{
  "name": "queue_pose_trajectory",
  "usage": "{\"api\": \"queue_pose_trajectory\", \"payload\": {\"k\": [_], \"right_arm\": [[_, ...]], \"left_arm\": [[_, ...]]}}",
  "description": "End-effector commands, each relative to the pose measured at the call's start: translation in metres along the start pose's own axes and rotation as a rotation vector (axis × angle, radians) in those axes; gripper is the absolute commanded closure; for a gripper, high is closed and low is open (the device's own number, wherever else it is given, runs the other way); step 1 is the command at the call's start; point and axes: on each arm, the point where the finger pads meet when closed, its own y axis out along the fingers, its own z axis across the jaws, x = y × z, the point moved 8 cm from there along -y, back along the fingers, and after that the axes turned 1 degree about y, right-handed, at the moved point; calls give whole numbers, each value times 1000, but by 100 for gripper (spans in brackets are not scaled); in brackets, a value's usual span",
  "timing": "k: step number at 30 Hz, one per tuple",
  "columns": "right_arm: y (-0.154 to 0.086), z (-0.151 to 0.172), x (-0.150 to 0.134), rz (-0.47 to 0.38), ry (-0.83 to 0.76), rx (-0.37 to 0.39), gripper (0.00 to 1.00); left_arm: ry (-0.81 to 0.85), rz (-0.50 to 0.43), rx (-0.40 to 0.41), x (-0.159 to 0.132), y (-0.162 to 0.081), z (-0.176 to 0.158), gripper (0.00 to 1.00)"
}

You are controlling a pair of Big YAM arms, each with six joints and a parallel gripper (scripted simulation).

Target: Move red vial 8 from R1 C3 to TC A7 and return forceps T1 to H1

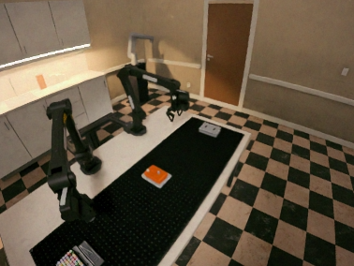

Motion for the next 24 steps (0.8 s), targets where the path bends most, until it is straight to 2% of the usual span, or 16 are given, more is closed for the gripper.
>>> {"api": "queue_pose_trajectory", "payload": {"k": [1,6,9,11,24], "right_arm": [[-9,-22,17,-27,-9,-13,76],[-5,-39,26,-22,-9,-11,76],[-4,-35,32,-23,-25,-9,76],[-2,-50,31,-22,-9,-11,76],[8,-91,53,-21,-9,-12,76]], "left_arm": [[10,-32,6,17,-17,5,0],[10,-32,6,17,-17,5,0],[10,-32,6,17,-17,5,0],[10,-32,6,17,-17,5,0],[10,-32,6,17,-17,5,0]]}}
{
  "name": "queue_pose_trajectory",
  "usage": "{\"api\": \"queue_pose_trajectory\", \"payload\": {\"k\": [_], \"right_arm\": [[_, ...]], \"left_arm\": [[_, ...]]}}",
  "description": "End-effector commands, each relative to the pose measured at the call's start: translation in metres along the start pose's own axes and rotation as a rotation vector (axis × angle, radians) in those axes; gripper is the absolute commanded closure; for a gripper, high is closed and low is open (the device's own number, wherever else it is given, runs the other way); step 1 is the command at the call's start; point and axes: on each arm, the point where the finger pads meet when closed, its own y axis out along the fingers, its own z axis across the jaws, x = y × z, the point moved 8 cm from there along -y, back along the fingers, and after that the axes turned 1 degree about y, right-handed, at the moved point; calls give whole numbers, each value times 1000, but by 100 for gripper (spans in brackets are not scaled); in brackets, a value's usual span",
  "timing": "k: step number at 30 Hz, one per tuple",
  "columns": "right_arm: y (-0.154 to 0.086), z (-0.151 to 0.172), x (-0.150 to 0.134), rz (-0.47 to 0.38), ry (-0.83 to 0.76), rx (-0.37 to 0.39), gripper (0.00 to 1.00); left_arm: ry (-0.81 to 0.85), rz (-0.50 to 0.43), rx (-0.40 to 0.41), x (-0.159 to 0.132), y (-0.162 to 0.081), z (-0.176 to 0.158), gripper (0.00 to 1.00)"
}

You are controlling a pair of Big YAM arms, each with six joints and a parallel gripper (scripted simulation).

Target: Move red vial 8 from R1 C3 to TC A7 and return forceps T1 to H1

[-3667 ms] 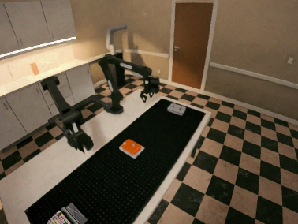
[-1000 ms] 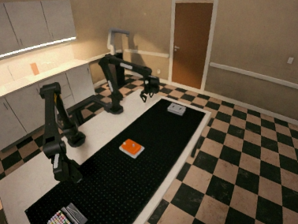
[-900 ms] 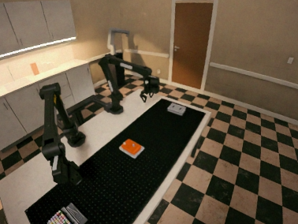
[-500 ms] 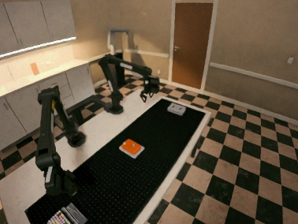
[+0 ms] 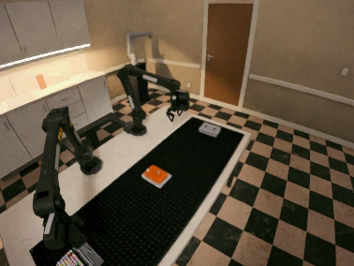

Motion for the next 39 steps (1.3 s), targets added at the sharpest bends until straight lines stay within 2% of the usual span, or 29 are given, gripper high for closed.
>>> {"api": "queue_pose_trajectory", "payload": {"k": [1,2,8,10,11,13,23,28,30,31,36,37,38,39], "right_arm": [[-9,-13,12,-19,-13,-8,76],[-8,-5,21,-20,-36,-5,76],[-4,-36,24,-18,-13,-9,76],[-4,-36,24,-18,-13,-9,76],[6,-29,20,3,-19,7,76],[9,-16,18,15,-35,18,76],[0,-23,12,-9,-16,-2,76],[7,-24,13,-2,-15,3,76],[4,-24,12,-6,-15,0,76],[-6,-25,19,-22,-14,-13,76],[7,-24,12,0,-14,4,76],[-6,-25,19,-22,-14,-13,76],[-6,-25,19,-22,-14,-13,76],[6,-25,11,-3,-14,2,76]], "left_arm": [[10,-32,6,17,-17,5,0],[10,-32,6,17,-17,5,0],[10,-32,6,17,-17,5,0],[10,-32,6,17,-17,5,0],[10,-32,6,17,-17,5,0],[10,-32,6,17,-17,5,0],[10,-32,6,17,-17,5,0],[10,-32,6,17,-17,5,0],[10,-32,6,17,-17,5,0],[10,-32,6,17,-17,5,0],[10,-32,6,17,-17,5,0],[10,-32,6,17,-17,5,0],[10,-32,6,17,-17,5,0],[10,-32,6,17,-17,5,0]]}}
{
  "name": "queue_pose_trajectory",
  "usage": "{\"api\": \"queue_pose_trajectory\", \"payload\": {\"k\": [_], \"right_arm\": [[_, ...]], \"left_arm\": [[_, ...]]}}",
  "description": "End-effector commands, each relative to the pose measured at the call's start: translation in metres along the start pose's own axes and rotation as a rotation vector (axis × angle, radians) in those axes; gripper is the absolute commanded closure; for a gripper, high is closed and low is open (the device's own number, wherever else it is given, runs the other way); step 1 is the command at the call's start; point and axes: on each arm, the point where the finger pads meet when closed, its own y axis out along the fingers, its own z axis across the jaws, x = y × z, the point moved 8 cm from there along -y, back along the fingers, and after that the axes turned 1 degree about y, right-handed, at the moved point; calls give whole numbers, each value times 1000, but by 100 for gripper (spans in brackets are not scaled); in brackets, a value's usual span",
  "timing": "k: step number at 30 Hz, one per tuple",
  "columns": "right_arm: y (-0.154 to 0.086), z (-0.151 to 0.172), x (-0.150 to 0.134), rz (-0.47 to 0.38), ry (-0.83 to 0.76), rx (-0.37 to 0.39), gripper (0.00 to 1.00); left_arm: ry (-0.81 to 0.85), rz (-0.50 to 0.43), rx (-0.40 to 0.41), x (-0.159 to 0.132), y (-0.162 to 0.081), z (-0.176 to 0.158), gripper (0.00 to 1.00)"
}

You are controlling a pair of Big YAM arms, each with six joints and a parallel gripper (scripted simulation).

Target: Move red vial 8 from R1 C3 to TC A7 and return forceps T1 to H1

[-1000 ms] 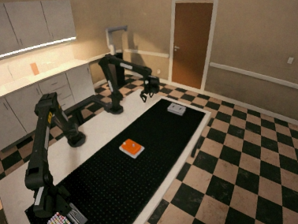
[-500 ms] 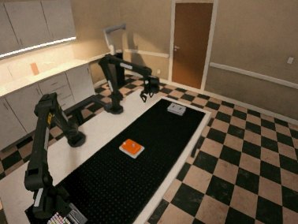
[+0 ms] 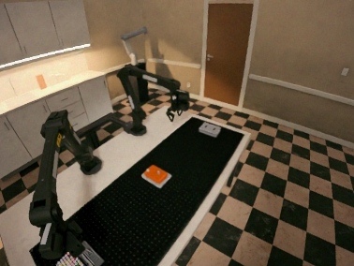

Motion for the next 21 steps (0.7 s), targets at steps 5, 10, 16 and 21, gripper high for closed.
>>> {"api": "queue_pose_trajectory", "payload": {"k": [5,10,16,21], "right_arm": [[-5,-4,-4,-16,0,-8,76],[-5,-3,-3,-16,-2,-8,76],[-13,-4,4,-29,-1,-19,76],[9,-4,-2,-5,-2,0,76]], "left_arm": [[10,-32,6,17,-17,5,0],[10,-32,6,17,-17,5,0],[10,-32,6,17,-17,5,0],[10,-32,6,17,-17,5,0]]}}
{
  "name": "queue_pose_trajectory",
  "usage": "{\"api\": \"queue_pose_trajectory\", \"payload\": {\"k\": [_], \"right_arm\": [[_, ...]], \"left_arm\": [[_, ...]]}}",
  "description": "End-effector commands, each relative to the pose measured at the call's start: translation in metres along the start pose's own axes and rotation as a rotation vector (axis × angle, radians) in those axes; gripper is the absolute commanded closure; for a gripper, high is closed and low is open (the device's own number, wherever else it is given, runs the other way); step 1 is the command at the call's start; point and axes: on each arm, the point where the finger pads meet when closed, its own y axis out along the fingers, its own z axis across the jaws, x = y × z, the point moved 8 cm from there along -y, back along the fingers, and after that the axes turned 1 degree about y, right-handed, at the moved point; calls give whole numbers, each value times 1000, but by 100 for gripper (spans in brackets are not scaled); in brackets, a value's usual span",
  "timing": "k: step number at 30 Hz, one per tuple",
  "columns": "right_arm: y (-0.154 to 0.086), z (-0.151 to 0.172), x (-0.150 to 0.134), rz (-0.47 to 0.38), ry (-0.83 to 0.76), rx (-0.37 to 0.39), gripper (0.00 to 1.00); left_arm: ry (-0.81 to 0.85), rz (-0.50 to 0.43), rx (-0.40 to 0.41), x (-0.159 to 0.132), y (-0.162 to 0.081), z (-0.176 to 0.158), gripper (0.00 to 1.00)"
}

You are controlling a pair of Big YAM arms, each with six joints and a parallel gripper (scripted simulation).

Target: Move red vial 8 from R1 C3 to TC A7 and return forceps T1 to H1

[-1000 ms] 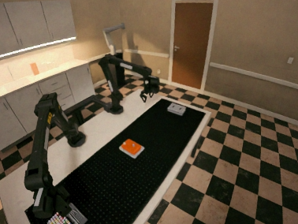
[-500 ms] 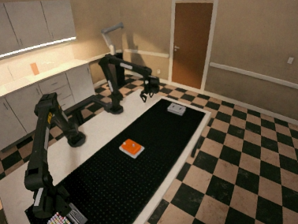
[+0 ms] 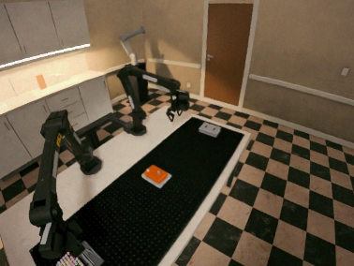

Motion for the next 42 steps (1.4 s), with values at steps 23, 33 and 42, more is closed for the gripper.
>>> {"api": "queue_pose_trajectory", "payload": {"k": [23,33,42], "right_arm": [[48,-1,0,5,-2,8,76],[62,1,1,5,-2,8,76],[75,4,3,5,-2,9,76]], "left_arm": [[10,-32,6,17,-17,5,0],[10,-32,6,17,-17,5,0],[10,-32,6,17,-17,5,0]]}}
